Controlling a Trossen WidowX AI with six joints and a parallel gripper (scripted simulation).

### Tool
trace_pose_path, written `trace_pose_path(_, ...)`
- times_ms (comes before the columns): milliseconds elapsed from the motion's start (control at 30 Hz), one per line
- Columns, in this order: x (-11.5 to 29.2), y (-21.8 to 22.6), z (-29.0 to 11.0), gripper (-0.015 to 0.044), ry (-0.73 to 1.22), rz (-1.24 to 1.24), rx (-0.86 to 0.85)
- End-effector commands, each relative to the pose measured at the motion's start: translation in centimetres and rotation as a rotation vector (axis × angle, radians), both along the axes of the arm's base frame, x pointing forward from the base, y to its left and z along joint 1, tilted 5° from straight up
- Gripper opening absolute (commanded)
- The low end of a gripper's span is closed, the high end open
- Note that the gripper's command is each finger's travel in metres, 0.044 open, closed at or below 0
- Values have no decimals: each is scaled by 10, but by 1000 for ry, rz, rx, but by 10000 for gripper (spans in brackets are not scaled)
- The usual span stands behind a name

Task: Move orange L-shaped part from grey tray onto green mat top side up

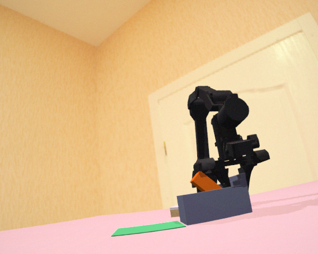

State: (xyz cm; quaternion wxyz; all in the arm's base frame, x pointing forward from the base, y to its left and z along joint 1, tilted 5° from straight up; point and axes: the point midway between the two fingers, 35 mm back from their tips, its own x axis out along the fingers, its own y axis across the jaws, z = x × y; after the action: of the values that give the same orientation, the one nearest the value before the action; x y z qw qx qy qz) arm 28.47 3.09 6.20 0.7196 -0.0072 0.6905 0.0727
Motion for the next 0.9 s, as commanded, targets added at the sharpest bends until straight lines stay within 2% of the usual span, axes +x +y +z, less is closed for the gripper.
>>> trace_pose_path(0,-1,-1,-3,180,6,-9,-6)
trace_pose_path(867,-3,9,12,180,6,-9,-5)
